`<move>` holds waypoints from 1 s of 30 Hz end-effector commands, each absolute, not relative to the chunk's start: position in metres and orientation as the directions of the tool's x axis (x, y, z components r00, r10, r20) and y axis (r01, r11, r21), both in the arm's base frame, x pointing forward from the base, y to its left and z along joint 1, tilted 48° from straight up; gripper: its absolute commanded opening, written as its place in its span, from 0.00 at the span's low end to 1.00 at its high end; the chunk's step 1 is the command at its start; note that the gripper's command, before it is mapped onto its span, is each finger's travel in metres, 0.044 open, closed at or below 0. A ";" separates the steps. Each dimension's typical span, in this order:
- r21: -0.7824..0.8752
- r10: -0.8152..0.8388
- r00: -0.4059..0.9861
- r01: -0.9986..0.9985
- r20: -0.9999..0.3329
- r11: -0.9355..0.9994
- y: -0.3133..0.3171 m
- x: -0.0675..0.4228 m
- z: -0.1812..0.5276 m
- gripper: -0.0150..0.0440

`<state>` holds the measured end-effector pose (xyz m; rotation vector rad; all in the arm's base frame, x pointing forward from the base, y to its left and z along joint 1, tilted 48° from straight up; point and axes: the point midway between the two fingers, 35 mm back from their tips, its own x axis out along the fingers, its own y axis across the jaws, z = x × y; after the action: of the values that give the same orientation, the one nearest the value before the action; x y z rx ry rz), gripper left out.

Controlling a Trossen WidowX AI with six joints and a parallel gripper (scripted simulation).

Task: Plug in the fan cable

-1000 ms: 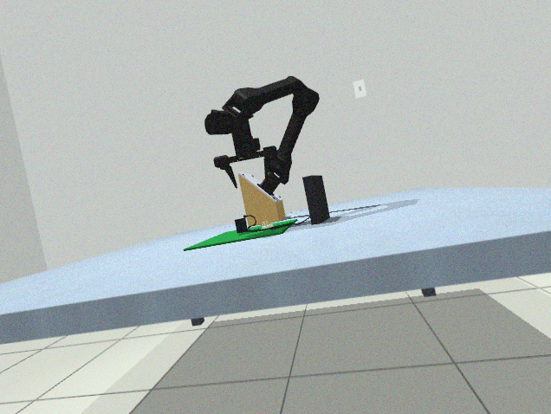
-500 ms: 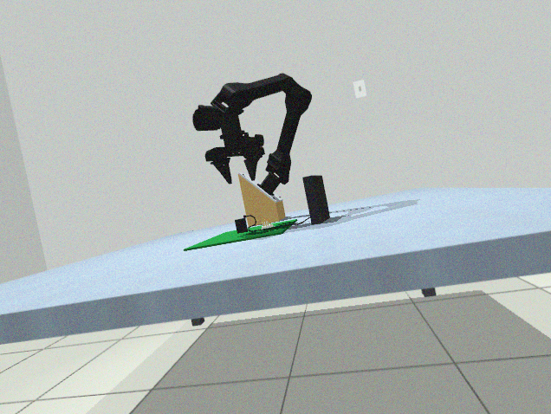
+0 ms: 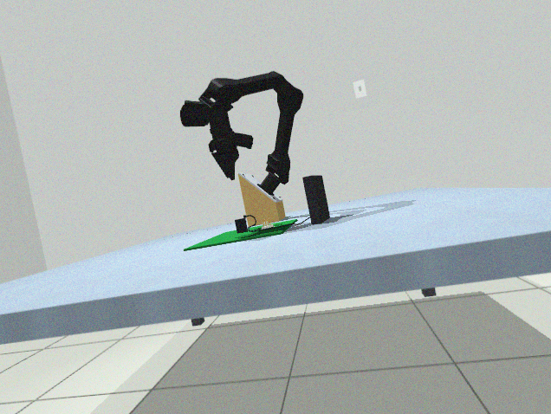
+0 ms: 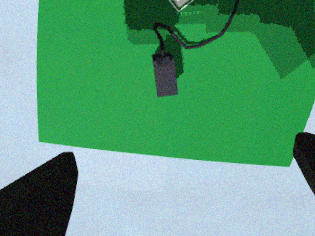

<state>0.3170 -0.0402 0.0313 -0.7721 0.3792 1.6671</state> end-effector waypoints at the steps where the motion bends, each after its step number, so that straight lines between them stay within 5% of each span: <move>1: -0.206 0.736 -0.079 -0.935 -0.673 -0.288 -0.045 0.319 0.030 1.00; 14: -0.207 0.738 -0.078 -0.935 -0.671 -0.287 0.028 0.312 -0.035 1.00; 30: -0.207 0.738 -0.078 -0.935 -0.671 -0.287 0.040 0.311 -0.046 1.00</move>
<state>0.3130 0.0355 -0.0420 -0.8349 0.3260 1.6847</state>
